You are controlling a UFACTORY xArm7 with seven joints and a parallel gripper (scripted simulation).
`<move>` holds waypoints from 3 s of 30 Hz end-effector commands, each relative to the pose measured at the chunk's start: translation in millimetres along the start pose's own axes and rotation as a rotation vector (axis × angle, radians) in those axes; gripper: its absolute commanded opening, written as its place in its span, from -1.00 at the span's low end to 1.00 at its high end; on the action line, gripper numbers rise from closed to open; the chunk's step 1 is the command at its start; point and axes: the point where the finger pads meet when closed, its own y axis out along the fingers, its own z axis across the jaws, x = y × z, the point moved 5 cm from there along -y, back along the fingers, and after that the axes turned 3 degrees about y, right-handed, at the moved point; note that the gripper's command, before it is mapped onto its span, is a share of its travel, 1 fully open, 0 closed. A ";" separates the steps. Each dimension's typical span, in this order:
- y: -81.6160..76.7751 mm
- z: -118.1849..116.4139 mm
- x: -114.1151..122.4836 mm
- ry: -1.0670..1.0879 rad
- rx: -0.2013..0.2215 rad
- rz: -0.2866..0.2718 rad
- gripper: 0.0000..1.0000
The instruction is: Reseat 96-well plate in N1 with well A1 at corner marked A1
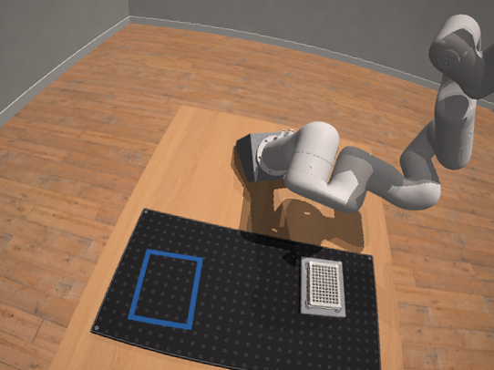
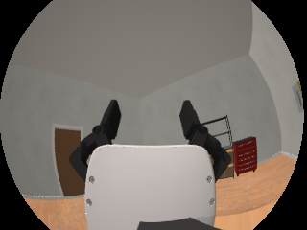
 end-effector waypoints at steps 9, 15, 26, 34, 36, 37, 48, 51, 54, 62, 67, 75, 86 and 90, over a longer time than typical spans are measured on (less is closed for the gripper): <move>10.8 33.6 -25.7 0.000 0.098 0.064 1.00; 13.5 48.0 -33.9 -0.001 0.159 0.095 1.00; 17.7 87.4 -53.0 -0.004 0.257 0.129 1.00; 18.8 110.0 -61.6 -0.009 0.355 0.148 1.00; 18.3 119.3 -64.2 -0.009 0.361 0.149 1.00; 18.0 124.1 -65.6 -0.009 0.361 0.149 1.00; 16.5 152.0 -72.2 -0.016 0.470 0.156 1.00; 14.2 166.5 -74.5 -0.016 0.470 0.156 1.00; 12.9 175.3 -75.9 -0.016 0.470 0.156 1.00; 6.2 209.2 -77.8 -0.024 0.582 0.148 1.00; 3.9 219.9 -77.9 -0.028 0.647 0.135 1.00; -5.6 250.0 -75.7 -0.032 0.695 0.125 1.00; -18.0 281.6 -70.0 -0.041 0.808 0.087 1.00; -22.3 291.7 -67.6 -0.046 0.869 0.058 1.00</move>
